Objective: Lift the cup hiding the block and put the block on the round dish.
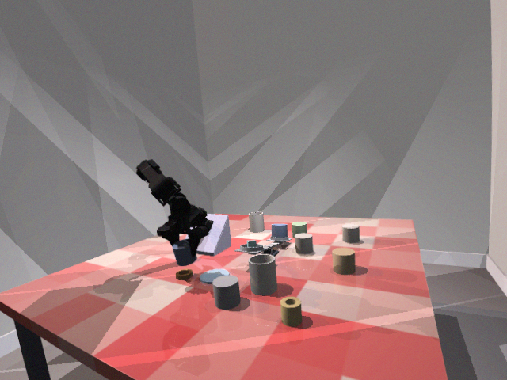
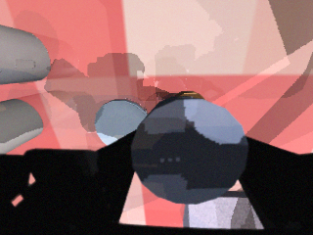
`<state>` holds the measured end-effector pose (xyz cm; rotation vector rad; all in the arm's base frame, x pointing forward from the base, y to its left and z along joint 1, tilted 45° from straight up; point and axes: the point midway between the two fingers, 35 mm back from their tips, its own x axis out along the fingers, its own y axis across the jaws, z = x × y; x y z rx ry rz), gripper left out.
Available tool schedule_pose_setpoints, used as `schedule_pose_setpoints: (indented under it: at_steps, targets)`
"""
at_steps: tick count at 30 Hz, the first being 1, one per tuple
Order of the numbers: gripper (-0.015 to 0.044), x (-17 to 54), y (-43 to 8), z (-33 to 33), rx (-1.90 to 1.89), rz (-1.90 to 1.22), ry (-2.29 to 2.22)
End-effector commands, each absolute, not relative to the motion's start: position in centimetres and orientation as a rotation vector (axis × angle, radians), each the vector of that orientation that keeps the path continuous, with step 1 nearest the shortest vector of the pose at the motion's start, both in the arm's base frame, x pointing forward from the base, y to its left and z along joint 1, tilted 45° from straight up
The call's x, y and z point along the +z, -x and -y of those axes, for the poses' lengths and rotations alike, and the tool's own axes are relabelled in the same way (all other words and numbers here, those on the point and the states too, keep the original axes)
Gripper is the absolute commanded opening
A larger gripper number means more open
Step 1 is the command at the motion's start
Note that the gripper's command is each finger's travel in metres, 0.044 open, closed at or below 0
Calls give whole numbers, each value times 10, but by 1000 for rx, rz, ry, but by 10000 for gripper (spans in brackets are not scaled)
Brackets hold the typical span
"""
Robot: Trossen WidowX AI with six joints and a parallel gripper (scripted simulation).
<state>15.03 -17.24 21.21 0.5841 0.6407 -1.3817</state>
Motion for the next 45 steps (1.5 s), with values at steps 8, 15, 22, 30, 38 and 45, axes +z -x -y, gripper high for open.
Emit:
schedule_pose_setpoints:
  at_steps: [8, 15, 22, 30, 38, 45]
  targets:
    - [0, 203, -139, 185, -1383, -626, -568]
    - [0, 185, -140, 204, -1384, -624, -565]
    - [0, 183, -141, 206, -1384, -624, -564]
    - [0, 175, -142, 214, -1384, -624, -564]
    - [0, 169, -142, 221, -1384, -623, -563]
    - [0, 169, -142, 221, -1384, -623, -563]
